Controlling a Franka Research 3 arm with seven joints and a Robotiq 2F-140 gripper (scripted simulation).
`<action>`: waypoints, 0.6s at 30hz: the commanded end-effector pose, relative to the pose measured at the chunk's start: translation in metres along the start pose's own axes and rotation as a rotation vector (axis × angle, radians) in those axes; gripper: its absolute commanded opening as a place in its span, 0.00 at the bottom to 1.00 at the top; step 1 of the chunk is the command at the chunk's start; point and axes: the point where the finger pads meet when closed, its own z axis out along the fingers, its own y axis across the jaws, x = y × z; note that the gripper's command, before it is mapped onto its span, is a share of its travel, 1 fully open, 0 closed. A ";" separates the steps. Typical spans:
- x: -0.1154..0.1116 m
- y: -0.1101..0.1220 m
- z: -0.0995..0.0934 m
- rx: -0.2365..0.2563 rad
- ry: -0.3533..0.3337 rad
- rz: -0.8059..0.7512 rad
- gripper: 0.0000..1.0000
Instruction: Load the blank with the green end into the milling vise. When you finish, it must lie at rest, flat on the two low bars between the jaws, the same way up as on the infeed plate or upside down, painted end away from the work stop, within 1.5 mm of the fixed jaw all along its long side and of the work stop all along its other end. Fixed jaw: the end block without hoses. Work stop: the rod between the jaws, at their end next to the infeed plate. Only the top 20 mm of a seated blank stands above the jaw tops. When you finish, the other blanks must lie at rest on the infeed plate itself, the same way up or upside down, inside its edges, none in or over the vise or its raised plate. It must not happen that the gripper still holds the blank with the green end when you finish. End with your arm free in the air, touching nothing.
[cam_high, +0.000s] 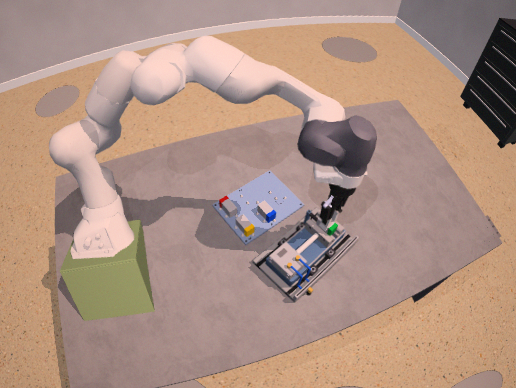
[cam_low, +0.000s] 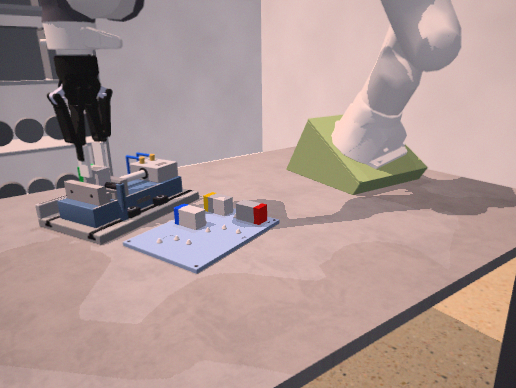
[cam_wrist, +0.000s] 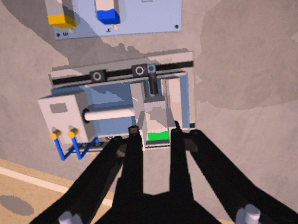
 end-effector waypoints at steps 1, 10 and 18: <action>0.000 0.001 0.000 -0.002 -0.001 -0.002 0.00; 0.000 0.001 0.002 -0.002 -0.001 -0.002 0.00; 0.000 0.001 0.002 -0.002 -0.001 -0.002 0.00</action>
